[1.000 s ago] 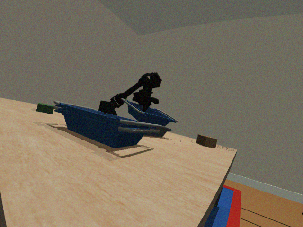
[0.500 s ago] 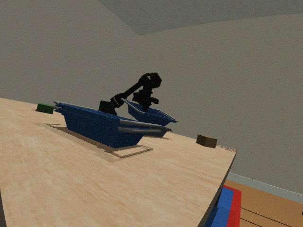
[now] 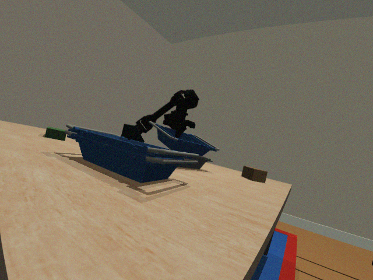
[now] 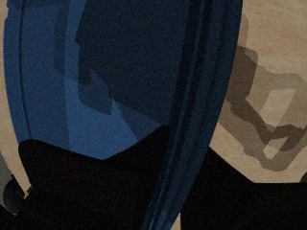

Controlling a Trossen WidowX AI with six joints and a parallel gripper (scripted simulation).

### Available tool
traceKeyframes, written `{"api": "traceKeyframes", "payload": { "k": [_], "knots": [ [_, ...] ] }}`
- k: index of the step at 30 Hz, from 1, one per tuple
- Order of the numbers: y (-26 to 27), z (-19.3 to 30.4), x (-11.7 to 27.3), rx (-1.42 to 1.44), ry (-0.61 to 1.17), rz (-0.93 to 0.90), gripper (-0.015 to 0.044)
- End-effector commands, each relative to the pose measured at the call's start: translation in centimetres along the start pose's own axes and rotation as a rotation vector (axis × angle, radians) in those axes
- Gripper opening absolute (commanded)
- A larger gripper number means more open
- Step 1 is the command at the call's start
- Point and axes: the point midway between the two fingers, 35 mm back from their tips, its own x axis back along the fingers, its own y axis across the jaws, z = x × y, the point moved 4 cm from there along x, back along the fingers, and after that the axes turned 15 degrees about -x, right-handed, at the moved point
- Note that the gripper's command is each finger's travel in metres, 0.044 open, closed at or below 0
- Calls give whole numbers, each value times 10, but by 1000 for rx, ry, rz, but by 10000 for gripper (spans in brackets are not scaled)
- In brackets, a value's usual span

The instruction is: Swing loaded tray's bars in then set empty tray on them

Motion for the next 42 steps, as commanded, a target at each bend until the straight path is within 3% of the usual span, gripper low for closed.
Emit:
{"api": "traceKeyframes", "payload": {
  "k": [1,42],
  "knots": [
    [-4,0,-4,-4,-4,19,0],
    [-7,-1,-11,-4,-4,19,0]
  ]
}}
